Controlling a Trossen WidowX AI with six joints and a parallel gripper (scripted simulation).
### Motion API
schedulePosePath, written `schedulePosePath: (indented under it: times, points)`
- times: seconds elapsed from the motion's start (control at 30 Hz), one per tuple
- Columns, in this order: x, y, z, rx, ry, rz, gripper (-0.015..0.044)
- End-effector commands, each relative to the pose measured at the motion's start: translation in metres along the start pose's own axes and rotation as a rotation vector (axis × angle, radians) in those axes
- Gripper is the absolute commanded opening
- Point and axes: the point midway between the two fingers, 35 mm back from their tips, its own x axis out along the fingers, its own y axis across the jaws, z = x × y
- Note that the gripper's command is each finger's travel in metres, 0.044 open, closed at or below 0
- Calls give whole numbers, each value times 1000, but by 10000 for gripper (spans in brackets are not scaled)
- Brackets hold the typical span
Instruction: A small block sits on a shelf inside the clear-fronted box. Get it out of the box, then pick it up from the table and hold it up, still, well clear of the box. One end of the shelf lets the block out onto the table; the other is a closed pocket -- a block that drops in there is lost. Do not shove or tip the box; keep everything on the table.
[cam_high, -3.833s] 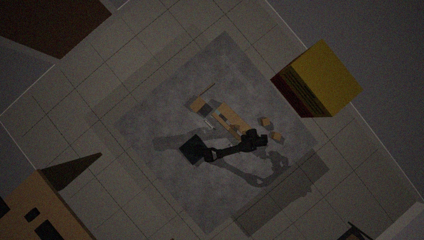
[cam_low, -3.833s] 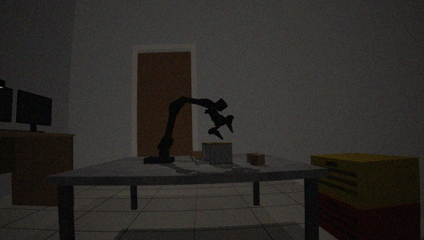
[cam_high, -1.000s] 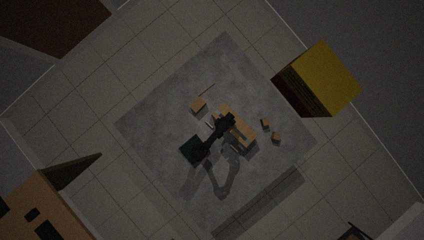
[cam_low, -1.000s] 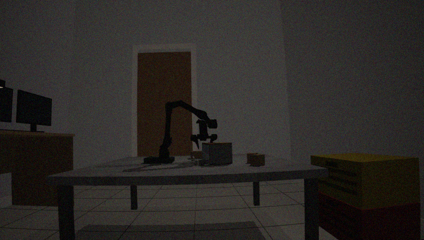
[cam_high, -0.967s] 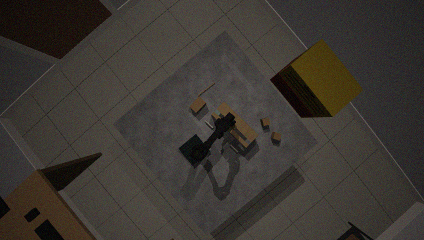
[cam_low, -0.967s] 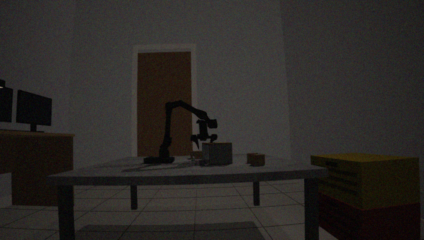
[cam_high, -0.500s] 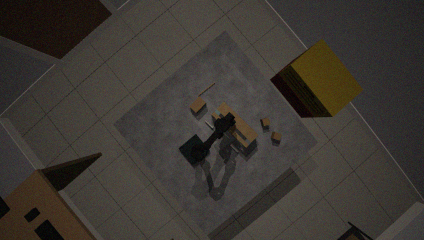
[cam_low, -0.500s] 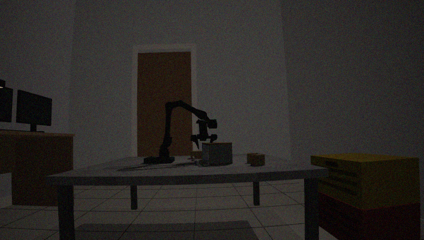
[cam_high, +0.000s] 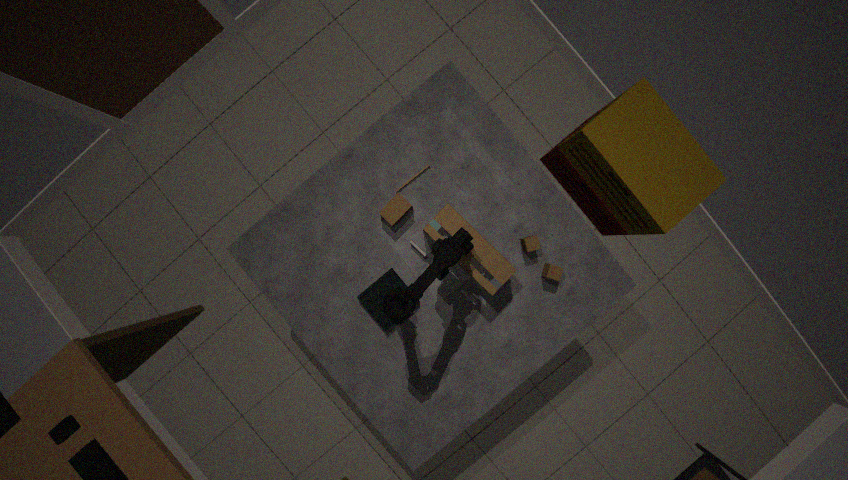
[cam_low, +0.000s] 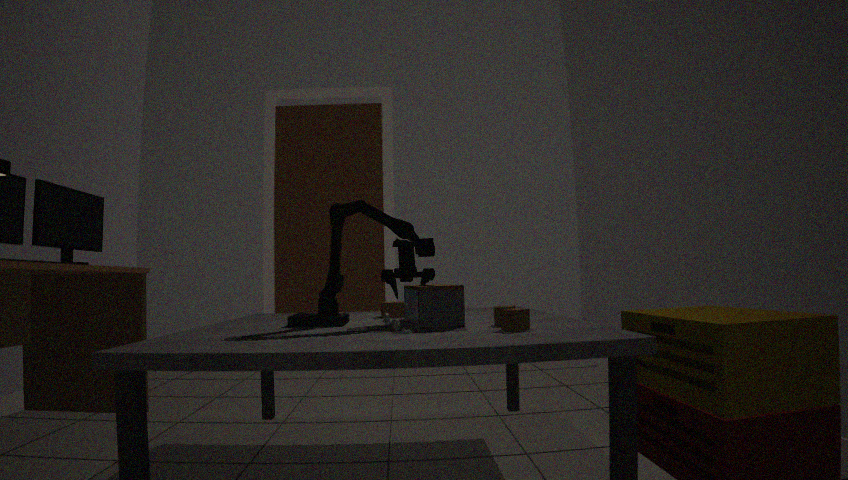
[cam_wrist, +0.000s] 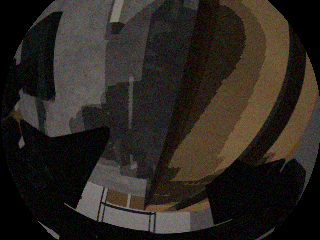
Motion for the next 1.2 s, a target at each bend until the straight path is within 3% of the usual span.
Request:
schedulePosePath:
  times: [0.0, 1.17]
  points:
    - [1, 0, -3, -2, -2, -2, 400]
    - [6, -1, -17, -2, 0, -2, 400]
